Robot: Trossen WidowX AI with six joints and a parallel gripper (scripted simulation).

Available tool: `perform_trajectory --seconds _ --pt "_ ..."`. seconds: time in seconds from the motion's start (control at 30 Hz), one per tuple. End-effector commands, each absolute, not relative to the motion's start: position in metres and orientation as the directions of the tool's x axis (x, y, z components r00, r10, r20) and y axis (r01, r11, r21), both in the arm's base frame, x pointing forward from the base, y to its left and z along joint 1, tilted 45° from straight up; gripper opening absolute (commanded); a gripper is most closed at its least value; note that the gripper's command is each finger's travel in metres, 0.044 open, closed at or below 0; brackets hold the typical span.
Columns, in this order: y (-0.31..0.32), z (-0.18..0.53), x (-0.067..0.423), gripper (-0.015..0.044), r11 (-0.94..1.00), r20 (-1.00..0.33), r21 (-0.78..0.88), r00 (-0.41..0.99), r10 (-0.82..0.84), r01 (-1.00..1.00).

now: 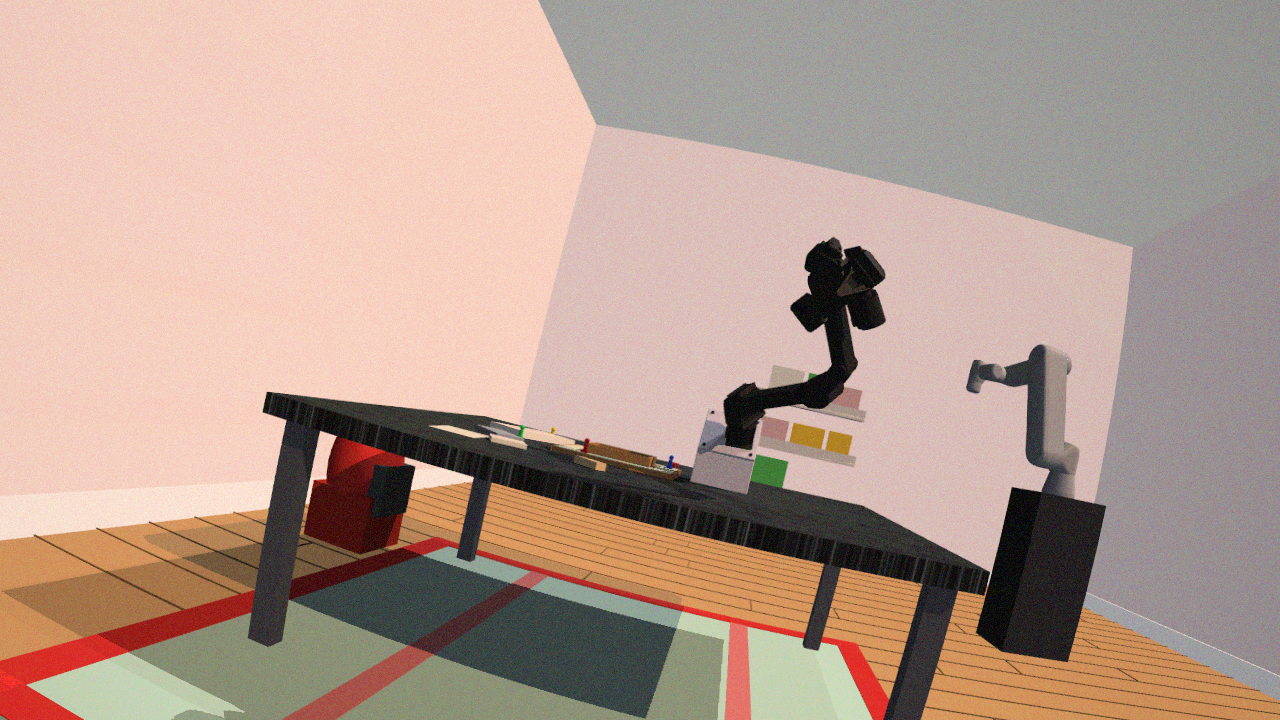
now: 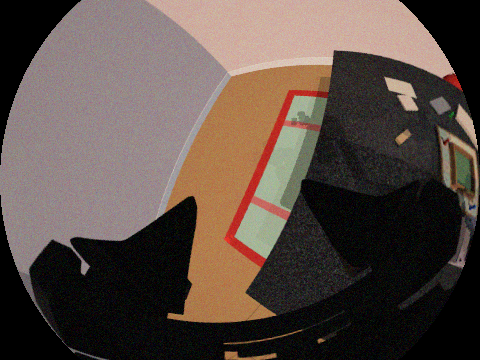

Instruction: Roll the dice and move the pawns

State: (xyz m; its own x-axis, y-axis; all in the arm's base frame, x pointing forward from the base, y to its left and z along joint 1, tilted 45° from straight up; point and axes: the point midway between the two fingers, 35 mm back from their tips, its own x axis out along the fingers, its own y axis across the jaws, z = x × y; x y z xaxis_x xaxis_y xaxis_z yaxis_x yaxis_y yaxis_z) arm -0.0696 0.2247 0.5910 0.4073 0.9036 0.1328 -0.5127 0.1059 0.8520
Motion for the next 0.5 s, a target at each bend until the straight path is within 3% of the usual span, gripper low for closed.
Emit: perform_trajectory --seconds 0.0,0.13,0.3,0.47 --pt "0.224 0.592 -0.068 0.0374 0.099 0.136 0.856 0.406 0.904 -0.508" --pt "0.203 0.616 -0.039 0.0275 -0.048 0.208 0.923 0.39 0.897 -0.382" --pt "0.165 0.638 0.015 0.0275 -0.241 0.283 0.959 0.427 0.859 -0.15" --pt "0.12 0.651 0.073 0.0275 -0.45 0.357 0.888 0.475 0.804 0.094"
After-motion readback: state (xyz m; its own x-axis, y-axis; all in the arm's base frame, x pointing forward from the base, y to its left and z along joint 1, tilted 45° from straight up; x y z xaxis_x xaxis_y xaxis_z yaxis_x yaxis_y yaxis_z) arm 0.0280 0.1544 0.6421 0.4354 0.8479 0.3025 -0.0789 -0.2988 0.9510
